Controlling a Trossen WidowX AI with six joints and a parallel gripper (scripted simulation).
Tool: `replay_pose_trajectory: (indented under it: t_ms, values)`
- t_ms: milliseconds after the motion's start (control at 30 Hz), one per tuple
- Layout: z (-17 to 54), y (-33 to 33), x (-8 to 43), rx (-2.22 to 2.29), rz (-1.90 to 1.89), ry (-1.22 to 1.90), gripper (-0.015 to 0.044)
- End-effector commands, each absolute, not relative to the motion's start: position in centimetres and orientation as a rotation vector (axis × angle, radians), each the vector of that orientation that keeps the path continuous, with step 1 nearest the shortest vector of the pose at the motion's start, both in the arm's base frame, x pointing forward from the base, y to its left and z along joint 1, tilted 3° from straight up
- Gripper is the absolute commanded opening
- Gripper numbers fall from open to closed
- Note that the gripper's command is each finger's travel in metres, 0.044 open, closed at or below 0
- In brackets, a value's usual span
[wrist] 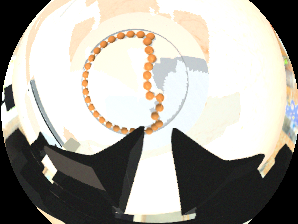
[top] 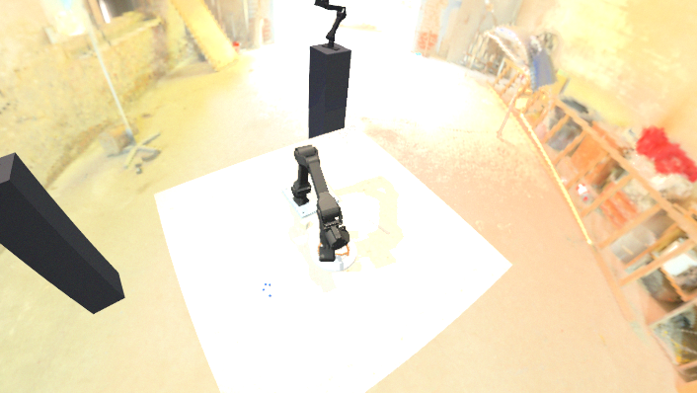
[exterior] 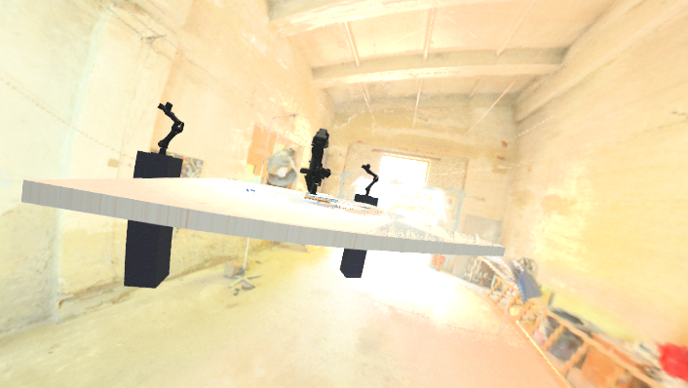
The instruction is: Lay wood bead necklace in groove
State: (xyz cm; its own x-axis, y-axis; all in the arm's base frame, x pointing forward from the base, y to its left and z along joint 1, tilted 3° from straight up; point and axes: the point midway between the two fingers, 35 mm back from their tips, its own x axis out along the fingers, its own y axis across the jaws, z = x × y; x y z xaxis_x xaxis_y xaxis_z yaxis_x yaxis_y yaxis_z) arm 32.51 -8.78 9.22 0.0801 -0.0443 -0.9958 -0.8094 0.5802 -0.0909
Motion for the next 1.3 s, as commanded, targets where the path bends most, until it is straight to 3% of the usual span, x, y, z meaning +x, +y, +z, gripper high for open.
replay_pose_trajectory:
  t_ms: [0, 1233, 1267]
  values:
    - [9.2, -8.7, 32.2, -0.832, 0.72, 1.373, 0.012]
    - [5.2, -8.8, 32.5, -0.832, 0.72, 1.373, 0.012]
    - [5.5, -8.9, 32.6, -0.832, 0.71, 1.376, 0.0094]
